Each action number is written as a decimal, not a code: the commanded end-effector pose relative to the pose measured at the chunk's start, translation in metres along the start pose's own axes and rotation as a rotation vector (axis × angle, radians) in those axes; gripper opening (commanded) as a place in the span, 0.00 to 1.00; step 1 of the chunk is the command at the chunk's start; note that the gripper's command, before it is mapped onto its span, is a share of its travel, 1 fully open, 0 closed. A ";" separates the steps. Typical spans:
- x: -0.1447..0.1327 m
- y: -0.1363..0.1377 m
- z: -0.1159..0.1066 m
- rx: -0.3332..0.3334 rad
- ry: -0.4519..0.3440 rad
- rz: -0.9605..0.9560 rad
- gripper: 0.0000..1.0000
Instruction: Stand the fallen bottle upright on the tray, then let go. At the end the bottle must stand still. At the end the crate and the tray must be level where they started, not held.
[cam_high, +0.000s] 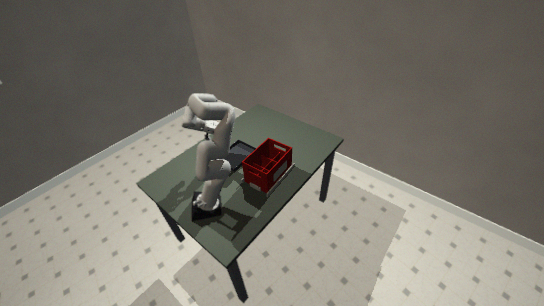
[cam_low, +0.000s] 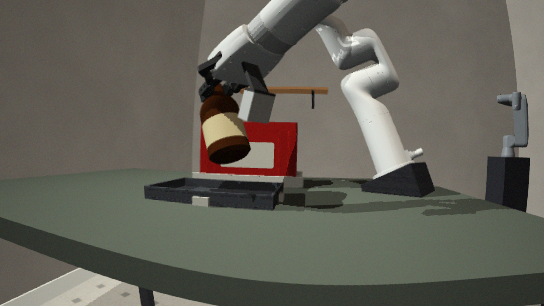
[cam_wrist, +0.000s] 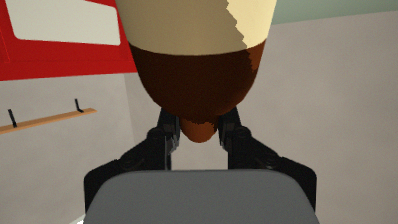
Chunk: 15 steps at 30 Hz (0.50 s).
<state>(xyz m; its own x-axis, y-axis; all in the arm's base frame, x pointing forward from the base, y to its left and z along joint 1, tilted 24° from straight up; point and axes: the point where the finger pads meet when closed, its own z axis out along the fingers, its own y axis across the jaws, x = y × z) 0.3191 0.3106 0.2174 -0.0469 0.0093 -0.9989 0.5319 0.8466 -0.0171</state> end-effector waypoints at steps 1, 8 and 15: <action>-0.001 0.001 -0.001 0.000 -0.023 0.003 0.00; -0.001 0.001 -0.001 -0.001 -0.072 0.003 0.00; -0.001 0.001 -0.001 -0.002 -0.100 0.004 0.00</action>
<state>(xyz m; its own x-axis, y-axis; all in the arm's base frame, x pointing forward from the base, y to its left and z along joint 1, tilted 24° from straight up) 0.3185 0.3110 0.2170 0.0290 -0.0382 -0.9988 0.5313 0.8470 -0.0169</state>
